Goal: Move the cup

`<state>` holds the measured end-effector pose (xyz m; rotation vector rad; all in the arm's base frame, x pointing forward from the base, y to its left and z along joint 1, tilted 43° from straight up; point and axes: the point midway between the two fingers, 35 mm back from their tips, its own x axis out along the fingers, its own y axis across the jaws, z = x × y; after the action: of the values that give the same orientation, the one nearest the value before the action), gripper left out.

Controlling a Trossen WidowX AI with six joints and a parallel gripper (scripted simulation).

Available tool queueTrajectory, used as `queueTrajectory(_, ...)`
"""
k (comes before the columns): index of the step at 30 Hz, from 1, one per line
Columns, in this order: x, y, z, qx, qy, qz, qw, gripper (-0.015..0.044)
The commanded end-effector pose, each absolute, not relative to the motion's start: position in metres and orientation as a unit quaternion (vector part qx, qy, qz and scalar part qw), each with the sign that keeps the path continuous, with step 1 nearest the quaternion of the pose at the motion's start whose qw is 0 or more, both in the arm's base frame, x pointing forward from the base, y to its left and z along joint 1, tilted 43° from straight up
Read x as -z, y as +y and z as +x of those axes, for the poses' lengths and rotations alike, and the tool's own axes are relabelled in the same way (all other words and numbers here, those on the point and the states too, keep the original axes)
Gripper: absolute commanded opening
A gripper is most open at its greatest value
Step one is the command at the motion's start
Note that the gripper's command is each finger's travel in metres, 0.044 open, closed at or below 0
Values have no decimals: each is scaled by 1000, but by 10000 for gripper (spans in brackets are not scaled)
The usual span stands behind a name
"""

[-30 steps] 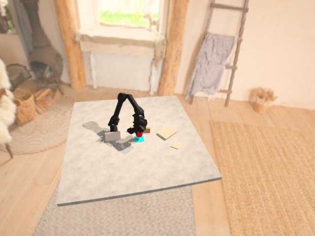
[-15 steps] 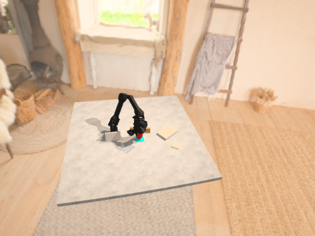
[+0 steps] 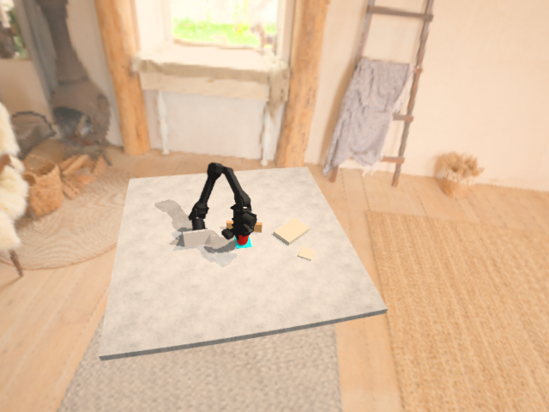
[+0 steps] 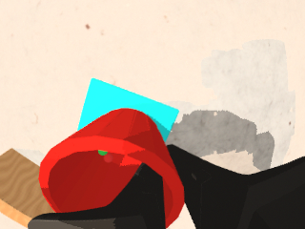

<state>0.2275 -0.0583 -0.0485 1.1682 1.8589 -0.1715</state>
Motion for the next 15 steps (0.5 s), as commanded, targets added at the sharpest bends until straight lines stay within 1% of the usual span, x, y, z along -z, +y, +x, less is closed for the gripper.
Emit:
queueTrajectory(1,48,-59,228,69,752,473,453,0)
queueTrajectory(11,48,-59,228,69,752,473,453,0)
queueTrajectory(15,48,-59,228,69,752,473,453,105)
